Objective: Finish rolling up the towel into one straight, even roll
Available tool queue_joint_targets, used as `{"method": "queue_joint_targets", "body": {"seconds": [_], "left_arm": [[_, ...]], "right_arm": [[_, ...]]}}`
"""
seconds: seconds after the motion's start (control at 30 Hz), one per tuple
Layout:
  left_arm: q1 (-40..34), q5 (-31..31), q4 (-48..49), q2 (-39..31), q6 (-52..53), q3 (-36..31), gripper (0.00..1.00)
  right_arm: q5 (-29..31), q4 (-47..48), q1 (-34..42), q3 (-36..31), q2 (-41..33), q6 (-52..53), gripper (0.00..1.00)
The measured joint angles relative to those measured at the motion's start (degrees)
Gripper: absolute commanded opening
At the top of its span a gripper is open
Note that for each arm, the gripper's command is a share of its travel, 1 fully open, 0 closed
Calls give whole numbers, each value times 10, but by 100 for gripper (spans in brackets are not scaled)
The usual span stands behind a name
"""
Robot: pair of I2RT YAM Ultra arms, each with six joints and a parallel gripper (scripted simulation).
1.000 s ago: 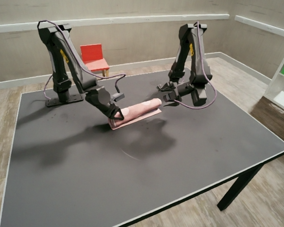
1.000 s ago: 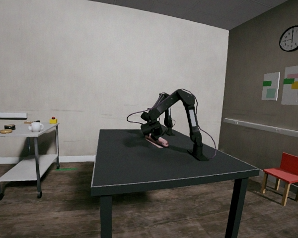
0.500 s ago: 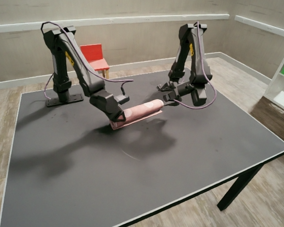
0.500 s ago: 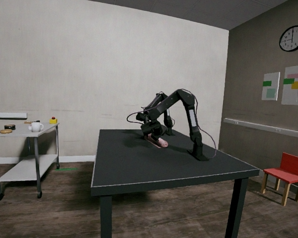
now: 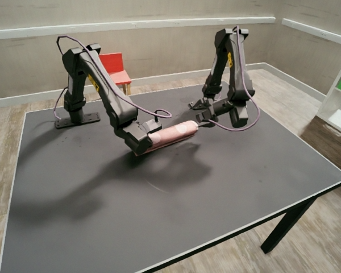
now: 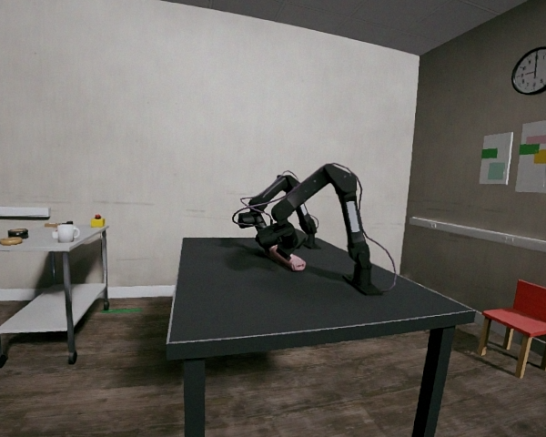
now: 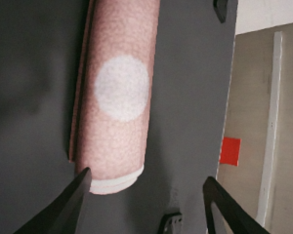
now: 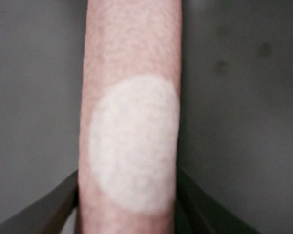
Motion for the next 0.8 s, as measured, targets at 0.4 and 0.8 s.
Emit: {"method": "queue_joint_targets", "body": {"seconds": [0.4,0.8], "left_arm": [[0,0,0,0,0,0,85],[0,0,0,0,0,0,85]], "right_arm": [[-31,-209,-7,168,131,-21,43],[-42,-280,-10,188,165,-32,43]]}}
